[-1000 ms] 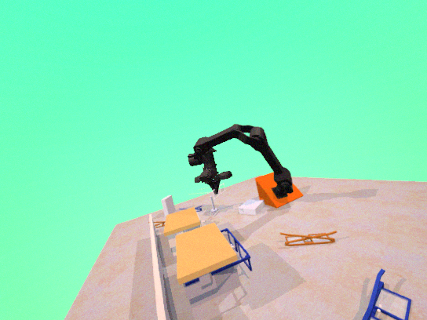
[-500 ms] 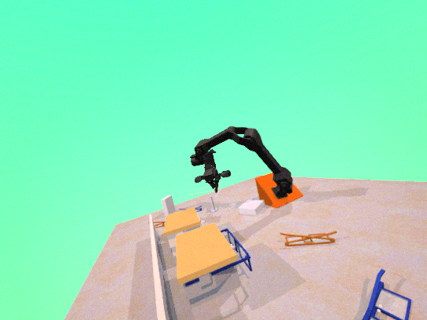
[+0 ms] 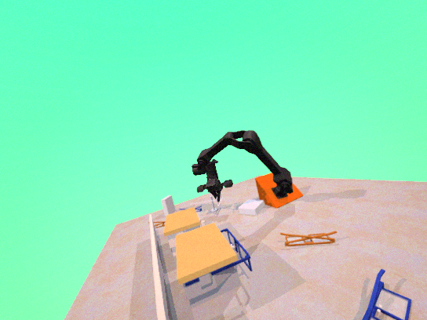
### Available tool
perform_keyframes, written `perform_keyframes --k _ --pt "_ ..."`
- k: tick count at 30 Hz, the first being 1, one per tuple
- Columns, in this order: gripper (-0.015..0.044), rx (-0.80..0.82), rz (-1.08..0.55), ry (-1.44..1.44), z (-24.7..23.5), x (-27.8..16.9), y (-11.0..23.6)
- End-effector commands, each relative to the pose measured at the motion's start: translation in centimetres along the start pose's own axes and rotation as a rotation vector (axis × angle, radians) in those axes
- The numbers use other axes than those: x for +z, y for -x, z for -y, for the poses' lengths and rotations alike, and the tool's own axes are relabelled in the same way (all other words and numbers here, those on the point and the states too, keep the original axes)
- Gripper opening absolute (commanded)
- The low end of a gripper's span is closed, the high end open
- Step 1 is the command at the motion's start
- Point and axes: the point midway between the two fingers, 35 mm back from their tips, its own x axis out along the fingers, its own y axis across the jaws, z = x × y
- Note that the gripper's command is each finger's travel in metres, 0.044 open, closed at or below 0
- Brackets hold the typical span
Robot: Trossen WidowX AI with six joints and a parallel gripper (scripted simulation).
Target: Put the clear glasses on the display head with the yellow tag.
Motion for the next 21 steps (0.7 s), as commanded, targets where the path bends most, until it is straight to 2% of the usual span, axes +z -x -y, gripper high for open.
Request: perform_keyframes --k 1,21 --pt "0.0 -0.002 0.004 -0.004 0.0 0.0 -0.8" --pt "0.0 -0.002 0.004 -0.004 -0.7 1.2 -0.8"
